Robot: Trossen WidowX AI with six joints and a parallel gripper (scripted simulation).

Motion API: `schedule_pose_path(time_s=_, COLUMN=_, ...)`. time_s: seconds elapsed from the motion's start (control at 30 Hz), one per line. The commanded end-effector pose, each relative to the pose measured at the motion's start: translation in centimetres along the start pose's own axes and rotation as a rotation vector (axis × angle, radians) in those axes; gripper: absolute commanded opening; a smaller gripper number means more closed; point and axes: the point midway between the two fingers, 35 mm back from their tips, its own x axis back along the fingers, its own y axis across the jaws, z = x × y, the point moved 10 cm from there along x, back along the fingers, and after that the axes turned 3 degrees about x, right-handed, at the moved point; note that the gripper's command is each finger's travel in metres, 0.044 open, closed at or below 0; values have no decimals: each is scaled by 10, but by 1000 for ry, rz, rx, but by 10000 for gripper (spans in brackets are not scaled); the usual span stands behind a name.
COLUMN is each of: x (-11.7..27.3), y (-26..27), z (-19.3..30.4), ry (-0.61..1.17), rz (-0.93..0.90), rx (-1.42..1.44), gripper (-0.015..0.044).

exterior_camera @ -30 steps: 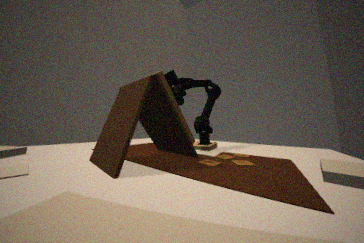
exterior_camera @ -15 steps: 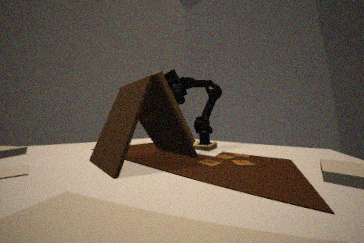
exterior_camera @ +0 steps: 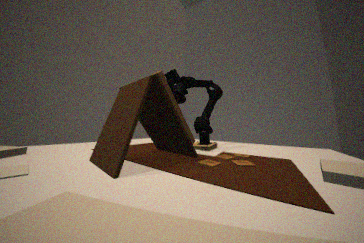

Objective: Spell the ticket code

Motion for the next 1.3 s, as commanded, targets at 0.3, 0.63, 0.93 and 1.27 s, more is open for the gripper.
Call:
schedule_pose_path(time_s=0.3, x=4, y=1, z=0, ry=0, rz=0, rx=0, gripper=216)
schedule_pose_path(time_s=0.63, x=4, y=1, z=0, ry=0, rz=0, rx=0, gripper=0)
schedule_pose_path(time_s=0.93, x=4, y=1, z=0, ry=0, rz=0, rx=0, gripper=0)
schedule_pose_path(time_s=1.27, x=-11, y=-18, z=-49, ry=343, rz=-7, rx=-4, gripper=0)
